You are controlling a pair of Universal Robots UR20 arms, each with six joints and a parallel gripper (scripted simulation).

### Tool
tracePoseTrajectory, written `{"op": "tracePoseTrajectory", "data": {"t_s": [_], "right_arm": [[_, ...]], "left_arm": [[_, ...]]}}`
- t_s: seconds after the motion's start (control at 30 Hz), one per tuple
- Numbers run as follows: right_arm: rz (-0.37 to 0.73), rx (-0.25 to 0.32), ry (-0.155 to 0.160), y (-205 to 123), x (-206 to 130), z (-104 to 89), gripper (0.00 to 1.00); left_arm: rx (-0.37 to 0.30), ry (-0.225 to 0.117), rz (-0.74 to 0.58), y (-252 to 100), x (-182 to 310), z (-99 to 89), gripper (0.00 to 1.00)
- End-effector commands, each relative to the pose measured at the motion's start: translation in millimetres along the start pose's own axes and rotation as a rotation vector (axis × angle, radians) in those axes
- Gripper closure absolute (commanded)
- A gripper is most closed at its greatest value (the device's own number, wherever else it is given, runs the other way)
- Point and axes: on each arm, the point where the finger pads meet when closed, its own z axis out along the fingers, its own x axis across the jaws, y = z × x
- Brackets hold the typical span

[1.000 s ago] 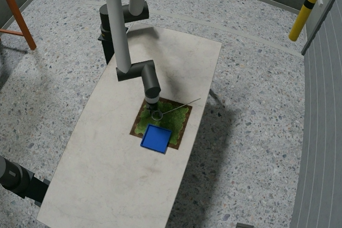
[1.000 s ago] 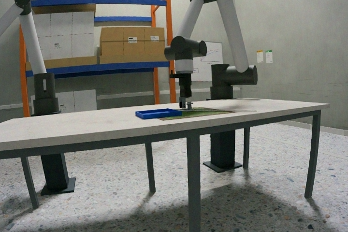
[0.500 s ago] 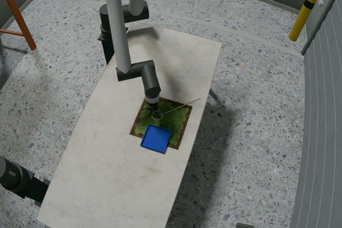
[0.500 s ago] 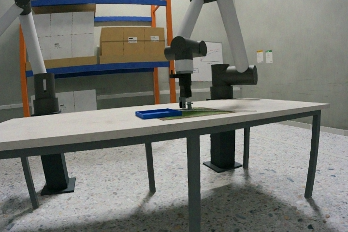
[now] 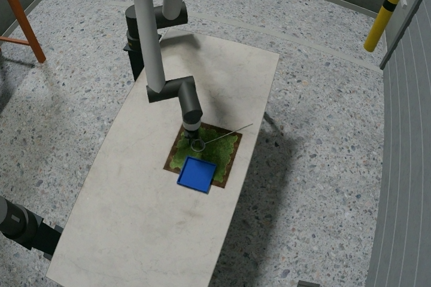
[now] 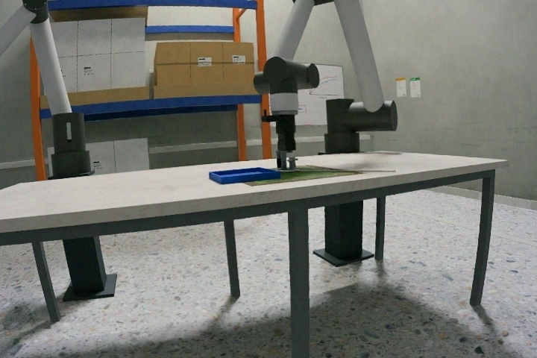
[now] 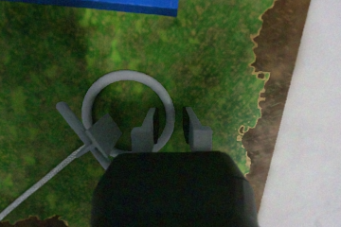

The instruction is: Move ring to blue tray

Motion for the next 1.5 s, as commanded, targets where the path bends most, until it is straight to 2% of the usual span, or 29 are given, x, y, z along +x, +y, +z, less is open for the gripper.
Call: {"op": "tracePoseTrajectory", "data": {"t_s": [0.0,1.47], "right_arm": [[0.0,-0.001,0.0,0.6,0.1,-0.8,0.0],[0.0,-0.001,0.0,0.6,0.1,-0.8,0.0]], "left_arm": [[0.001,-0.001,0.0,-0.5,-0.4,0.7,0.45],[0.001,-0.001,0.0,-0.5,-0.4,8.0,0.45]]}}
